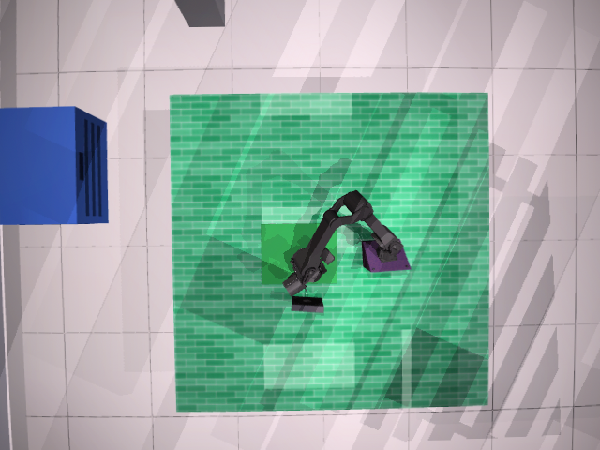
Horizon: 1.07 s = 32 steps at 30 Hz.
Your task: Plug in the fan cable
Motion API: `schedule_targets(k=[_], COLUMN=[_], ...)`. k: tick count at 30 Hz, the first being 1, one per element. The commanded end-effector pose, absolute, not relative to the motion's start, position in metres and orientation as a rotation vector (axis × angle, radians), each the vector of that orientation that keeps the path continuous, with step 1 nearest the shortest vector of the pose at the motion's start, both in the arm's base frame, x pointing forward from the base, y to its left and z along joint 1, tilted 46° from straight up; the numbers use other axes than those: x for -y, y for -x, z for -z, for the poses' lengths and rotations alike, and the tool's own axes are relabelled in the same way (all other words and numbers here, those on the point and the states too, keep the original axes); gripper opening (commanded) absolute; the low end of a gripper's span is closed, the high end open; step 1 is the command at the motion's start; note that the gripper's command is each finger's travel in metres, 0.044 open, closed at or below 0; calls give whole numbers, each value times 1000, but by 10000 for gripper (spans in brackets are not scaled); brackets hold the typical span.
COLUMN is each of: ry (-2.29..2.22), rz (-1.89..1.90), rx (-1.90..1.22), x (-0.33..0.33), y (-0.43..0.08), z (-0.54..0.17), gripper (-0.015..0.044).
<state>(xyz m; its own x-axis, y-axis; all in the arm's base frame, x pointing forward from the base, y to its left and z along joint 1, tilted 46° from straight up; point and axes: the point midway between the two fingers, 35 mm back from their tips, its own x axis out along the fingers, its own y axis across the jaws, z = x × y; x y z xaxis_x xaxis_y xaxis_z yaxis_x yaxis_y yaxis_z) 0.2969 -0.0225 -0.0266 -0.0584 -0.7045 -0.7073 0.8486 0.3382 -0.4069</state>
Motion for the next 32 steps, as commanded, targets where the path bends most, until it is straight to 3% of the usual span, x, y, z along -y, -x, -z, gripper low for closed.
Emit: schedule_targets(k=[1, 7, 20, 27, 32], ry=[-179, -179, -176, -176, -174], rz=[1278, 1278, 1276, 1276, 1278], rx=[-1014, -1014, -1018, -1013, -1011], x=[22, 22, -16, 47, 55], y=[-297, -297, -302, -367, -372], z=[26, 26, -13, -72, -79], gripper=[105, 260, 260, 260, 260])
